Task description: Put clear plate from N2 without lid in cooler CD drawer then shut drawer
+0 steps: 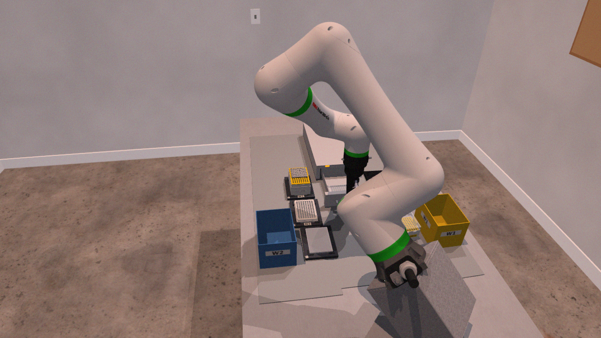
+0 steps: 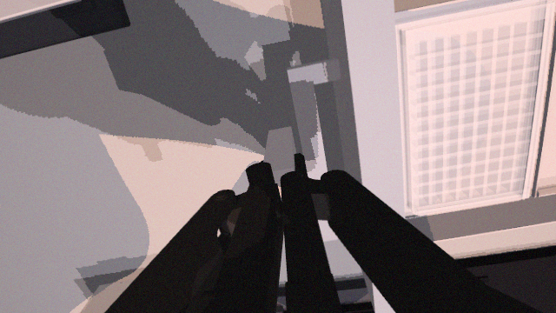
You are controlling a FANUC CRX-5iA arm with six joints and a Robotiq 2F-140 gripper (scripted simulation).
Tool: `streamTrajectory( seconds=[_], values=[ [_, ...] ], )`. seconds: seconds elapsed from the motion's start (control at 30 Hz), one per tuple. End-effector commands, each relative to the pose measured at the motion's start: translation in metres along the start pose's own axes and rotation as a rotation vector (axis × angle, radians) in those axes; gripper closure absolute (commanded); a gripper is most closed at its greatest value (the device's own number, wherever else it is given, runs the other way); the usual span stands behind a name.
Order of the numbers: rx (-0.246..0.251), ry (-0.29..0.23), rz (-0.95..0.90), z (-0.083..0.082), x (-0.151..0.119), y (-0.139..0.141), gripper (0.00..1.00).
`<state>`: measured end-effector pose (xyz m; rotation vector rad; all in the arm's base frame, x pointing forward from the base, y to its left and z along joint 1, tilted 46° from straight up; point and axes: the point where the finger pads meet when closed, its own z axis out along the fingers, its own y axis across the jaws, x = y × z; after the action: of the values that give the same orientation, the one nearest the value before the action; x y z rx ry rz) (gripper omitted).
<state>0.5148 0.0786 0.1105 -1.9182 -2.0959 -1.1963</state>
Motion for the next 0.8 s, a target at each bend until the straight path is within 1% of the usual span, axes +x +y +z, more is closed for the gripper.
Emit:
streamTrajectory(
  seconds=[0.0,0.77],
  values=[
    [-0.001,0.0,0.0,0.0,0.0,0.004,1.0],
    [-0.001,0.0,0.0,0.0,0.0,0.032,1.0]
  ],
)
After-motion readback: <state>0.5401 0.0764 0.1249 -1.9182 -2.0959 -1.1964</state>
